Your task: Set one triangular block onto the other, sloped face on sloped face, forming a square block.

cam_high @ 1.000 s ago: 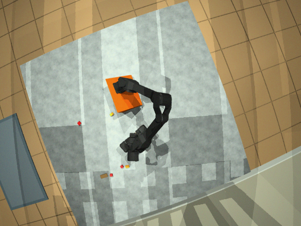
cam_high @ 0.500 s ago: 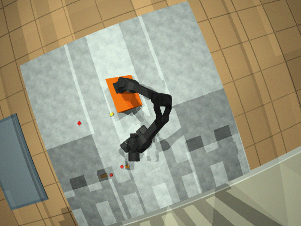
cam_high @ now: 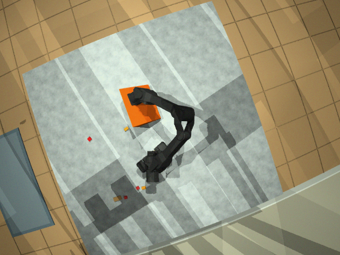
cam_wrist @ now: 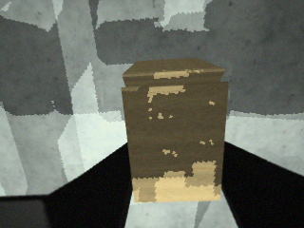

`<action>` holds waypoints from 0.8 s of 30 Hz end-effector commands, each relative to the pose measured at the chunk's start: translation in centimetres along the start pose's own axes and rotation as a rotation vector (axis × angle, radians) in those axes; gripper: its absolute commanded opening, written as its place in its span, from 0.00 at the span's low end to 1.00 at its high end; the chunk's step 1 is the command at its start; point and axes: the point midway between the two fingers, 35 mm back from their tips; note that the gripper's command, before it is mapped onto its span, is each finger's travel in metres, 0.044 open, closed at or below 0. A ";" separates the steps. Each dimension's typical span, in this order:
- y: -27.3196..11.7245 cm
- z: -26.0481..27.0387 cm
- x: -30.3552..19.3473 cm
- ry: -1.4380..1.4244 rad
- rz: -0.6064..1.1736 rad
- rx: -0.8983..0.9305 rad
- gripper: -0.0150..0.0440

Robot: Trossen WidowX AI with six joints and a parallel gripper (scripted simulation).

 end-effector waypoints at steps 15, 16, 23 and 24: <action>0.5 0.0 0.2 0.005 -0.003 0.004 0.25; 0.5 0.0 0.2 0.005 -0.003 0.004 0.25; 0.6 0.0 0.2 0.005 -0.003 0.004 0.25; 0.6 0.0 0.3 0.005 -0.003 0.004 0.25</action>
Point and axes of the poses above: the point midway between the two fingers, 35 mm back from their tips, its own y axis out along the fingers, its own z axis across the jaws, x = y × z, and after that the axes turned 1 degree about -y, right-handed
